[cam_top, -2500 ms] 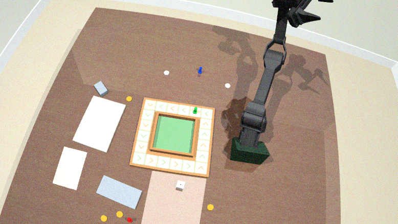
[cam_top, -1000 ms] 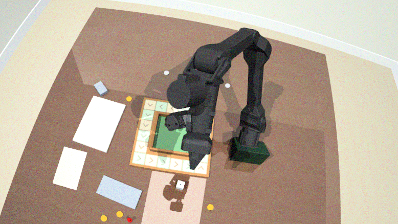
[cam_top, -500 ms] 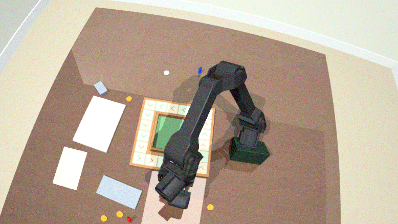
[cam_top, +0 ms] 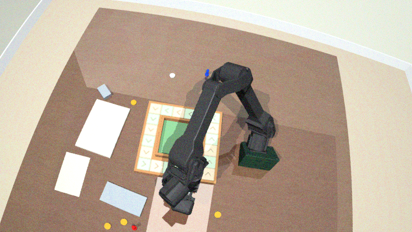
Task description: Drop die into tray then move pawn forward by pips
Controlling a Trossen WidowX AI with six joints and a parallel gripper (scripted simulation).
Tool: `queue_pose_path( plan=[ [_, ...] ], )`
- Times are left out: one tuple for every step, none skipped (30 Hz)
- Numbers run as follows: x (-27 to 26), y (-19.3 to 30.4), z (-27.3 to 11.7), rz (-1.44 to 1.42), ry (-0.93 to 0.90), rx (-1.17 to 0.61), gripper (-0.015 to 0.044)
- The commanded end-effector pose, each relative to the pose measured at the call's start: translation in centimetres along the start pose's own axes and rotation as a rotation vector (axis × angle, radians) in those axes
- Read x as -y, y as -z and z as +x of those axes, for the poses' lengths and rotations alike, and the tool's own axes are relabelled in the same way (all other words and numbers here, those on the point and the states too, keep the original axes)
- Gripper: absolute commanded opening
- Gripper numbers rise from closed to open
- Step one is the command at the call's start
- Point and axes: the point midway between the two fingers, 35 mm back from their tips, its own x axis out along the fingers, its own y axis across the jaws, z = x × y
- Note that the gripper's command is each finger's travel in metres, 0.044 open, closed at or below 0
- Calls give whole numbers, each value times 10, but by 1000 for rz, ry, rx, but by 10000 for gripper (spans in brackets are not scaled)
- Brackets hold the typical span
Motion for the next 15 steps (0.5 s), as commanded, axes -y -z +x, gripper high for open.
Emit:
queue_pose_path(
  plan=[
    [1,0,5,-5,5,3,275],
    [1,0,7,-5,5,3,275],
    [1,0,9,-5,5,3,275],
    [1,0,10,-5,5,3,275],
    [1,0,12,-5,5,3,275],
    [1,0,14,-5,5,3,275],
    [1,0,15,-5,5,3,275],
    [1,0,17,-5,5,3,275],
    [1,-1,18,-5,5,3,275],
    [1,-1,20,-5,5,3,275],
    [1,-1,22,-5,5,3,275],
    [1,-1,23,-5,5,3,275],
    [1,-1,25,-5,5,3,275],
    [1,-1,26,-5,5,3,275],
    [2,0,28,-5,6,3,275]
  ],
)
